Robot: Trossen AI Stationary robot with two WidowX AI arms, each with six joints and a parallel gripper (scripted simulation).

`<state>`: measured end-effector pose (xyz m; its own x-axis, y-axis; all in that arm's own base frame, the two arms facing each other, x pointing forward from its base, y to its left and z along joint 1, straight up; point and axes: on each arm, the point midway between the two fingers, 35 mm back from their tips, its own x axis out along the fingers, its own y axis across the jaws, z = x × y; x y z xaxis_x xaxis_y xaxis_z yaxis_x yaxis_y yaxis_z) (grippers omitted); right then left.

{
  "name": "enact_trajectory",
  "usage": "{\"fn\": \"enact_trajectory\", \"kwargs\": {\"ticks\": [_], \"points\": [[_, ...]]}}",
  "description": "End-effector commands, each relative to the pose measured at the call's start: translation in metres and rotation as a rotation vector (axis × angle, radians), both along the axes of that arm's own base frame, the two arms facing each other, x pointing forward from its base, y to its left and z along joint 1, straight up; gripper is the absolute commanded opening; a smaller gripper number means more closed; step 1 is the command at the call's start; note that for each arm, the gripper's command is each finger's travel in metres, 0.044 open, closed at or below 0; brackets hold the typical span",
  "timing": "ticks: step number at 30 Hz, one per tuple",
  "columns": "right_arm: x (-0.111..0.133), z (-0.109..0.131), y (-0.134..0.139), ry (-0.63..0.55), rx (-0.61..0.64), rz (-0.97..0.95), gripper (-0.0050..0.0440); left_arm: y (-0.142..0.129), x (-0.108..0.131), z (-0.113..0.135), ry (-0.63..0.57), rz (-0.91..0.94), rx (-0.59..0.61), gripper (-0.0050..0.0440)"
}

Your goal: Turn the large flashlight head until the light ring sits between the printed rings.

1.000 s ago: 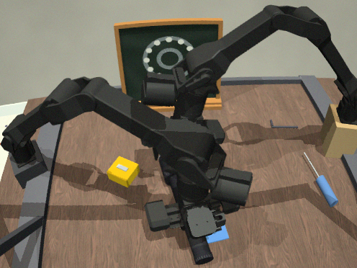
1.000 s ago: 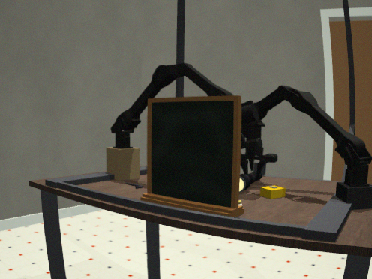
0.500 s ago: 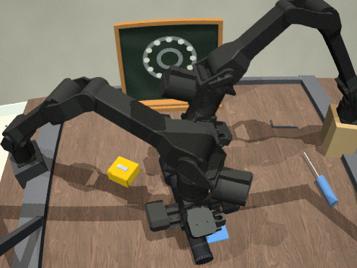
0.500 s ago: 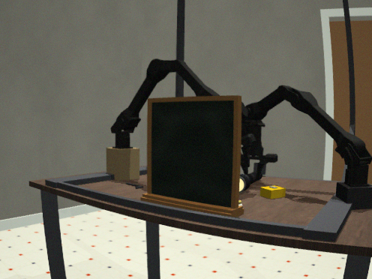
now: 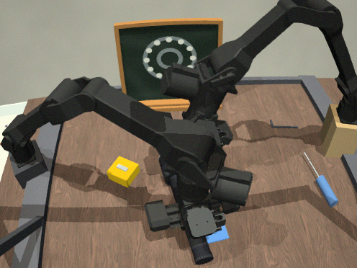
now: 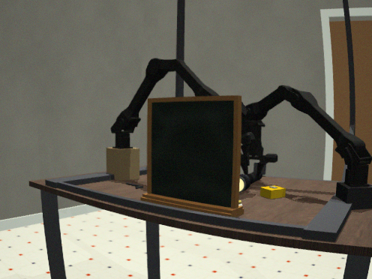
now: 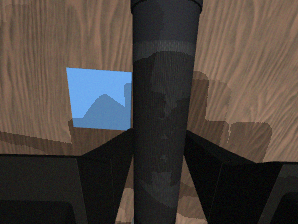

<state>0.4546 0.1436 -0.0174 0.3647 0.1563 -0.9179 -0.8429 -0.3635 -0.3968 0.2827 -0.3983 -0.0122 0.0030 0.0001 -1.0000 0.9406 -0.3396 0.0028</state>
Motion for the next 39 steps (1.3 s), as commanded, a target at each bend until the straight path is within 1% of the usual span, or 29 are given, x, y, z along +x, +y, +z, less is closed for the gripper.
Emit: {"fn": "enact_trajectory", "kwargs": {"ticks": [1, 10, 23, 26, 39], "points": [[0.004, 0.010, 0.001, -0.024, 0.006, 0.006, 0.0440, -0.004, 0.002, 0.013, -0.015, 0.000, -0.029, 0.0130], [0.003, 0.008, 0.001, -0.020, 0.004, 0.006, 0.0440, -0.004, 0.002, 0.013, -0.015, 0.000, -0.029, 0.0130], [0.011, -0.013, 0.004, -0.016, 0.003, 0.006, 0.0440, -0.004, 0.002, 0.013, -0.015, 0.000, -0.029, 0.0130], [0.011, -0.013, 0.004, -0.016, 0.003, 0.006, 0.0440, -0.004, 0.002, 0.013, -0.015, 0.000, -0.029, 0.0130], [0.018, -0.033, 0.008, -0.014, 0.003, 0.005, 0.0440, -0.004, 0.002, 0.013, -0.015, 0.000, -0.029, 0.0130]]}}
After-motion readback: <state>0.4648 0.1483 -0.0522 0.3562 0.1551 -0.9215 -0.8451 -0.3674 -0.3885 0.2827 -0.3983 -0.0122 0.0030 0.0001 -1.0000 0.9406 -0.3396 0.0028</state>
